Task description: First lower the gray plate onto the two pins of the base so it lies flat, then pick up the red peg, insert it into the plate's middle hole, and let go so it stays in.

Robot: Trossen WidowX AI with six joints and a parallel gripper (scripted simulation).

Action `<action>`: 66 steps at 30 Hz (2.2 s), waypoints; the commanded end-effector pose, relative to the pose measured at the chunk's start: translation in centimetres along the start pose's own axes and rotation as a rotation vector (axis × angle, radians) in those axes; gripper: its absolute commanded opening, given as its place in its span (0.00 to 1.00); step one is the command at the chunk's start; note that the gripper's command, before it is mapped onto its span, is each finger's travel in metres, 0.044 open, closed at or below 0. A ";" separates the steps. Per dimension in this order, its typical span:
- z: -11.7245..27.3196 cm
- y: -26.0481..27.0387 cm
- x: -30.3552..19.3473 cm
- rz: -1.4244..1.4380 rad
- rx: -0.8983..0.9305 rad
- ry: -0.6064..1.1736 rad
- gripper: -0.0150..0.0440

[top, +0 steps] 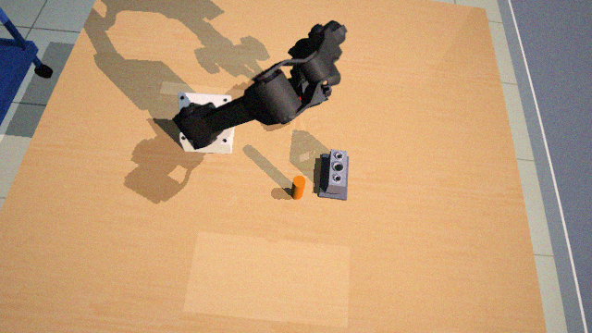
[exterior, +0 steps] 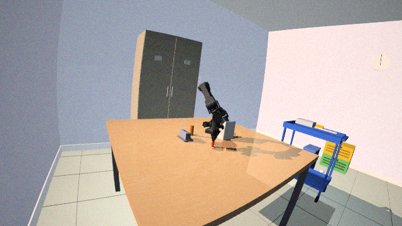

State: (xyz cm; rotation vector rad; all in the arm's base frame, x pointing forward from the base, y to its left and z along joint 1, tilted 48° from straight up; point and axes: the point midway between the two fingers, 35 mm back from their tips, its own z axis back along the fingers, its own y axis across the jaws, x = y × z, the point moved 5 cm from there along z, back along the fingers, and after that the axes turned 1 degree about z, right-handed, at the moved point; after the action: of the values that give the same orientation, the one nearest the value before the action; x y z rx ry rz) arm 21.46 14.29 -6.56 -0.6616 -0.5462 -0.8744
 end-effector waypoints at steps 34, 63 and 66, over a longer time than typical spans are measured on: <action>7.1 0.9 0.4 0.019 -0.006 0.000 0.25; 7.8 2.5 8.6 0.021 0.011 0.021 0.25; 7.8 2.5 9.5 0.021 0.012 0.021 0.25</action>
State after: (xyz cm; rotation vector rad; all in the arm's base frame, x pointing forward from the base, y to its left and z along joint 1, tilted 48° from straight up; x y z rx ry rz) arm 26.65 16.56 3.35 -0.6576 -0.5188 -0.8580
